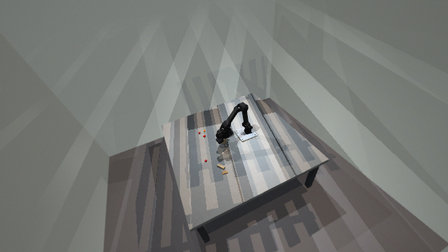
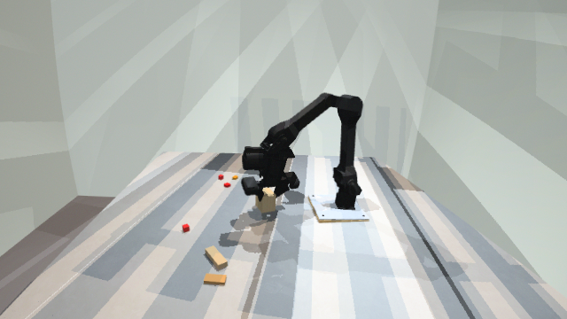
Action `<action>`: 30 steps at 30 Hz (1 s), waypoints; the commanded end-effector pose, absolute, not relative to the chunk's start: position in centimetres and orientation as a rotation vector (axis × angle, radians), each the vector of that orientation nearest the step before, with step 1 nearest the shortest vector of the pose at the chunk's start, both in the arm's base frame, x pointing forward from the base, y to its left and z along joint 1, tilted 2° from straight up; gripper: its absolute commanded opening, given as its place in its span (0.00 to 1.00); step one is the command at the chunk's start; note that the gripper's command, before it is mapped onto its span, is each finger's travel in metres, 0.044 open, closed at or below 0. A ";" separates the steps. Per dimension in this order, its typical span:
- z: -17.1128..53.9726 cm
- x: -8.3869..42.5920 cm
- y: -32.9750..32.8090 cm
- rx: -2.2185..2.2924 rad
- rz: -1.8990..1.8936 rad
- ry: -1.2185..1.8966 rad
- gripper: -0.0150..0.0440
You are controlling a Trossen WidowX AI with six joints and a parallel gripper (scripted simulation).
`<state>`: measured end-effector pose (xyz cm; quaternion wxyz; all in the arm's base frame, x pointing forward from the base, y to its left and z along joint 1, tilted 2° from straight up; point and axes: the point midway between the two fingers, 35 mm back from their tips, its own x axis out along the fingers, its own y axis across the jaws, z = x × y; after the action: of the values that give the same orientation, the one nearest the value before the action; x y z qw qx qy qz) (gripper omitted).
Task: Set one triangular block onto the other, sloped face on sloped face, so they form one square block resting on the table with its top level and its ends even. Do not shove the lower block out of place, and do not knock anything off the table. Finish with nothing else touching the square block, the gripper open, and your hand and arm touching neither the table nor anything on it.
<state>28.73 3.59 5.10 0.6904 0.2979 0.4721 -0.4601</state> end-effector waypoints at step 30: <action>5.1 28.7 3.6 0.666 -1.029 1.056 1.00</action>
<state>28.73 3.57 5.09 0.6904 0.2975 0.4723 -0.4601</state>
